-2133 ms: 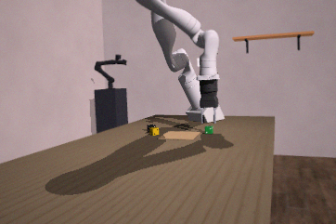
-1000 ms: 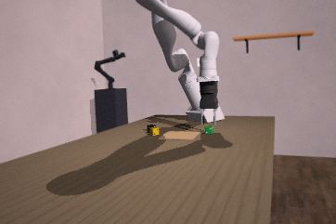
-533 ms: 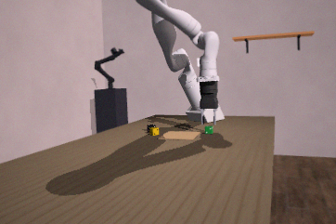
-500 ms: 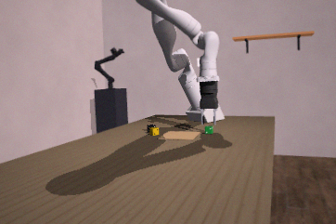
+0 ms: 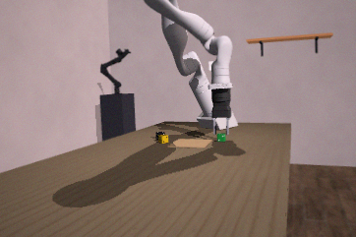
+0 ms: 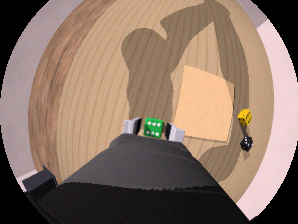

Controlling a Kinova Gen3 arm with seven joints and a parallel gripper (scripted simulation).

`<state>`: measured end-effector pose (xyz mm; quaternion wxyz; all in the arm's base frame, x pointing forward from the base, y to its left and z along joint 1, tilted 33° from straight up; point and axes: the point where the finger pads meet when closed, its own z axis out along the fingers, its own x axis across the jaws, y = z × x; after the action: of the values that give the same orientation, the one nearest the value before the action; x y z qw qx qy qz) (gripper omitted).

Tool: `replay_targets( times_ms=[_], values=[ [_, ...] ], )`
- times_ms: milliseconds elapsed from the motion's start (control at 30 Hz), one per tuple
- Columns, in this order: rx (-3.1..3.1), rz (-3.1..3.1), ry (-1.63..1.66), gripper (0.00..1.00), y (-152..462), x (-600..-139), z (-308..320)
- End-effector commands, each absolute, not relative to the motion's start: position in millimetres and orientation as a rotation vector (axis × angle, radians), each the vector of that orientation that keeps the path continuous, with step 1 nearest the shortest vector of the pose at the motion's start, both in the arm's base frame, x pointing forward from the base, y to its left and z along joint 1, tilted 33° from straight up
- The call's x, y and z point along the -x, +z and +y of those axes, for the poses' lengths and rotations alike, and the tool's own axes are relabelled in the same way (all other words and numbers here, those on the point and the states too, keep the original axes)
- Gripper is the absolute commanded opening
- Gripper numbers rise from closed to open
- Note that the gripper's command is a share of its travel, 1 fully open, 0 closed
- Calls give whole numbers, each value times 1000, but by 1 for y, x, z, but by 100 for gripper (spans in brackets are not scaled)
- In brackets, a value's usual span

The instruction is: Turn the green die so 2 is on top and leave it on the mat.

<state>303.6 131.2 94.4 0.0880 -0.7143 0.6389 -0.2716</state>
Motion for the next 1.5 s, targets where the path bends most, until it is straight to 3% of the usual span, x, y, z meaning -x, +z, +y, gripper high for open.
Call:
replay_targets(
  times_ms=[0,1467],
  values=[
    [2134,1905,-808,87,89,-304,129],
    [2134,1905,-808,87,72,-314,125]
  ],
)
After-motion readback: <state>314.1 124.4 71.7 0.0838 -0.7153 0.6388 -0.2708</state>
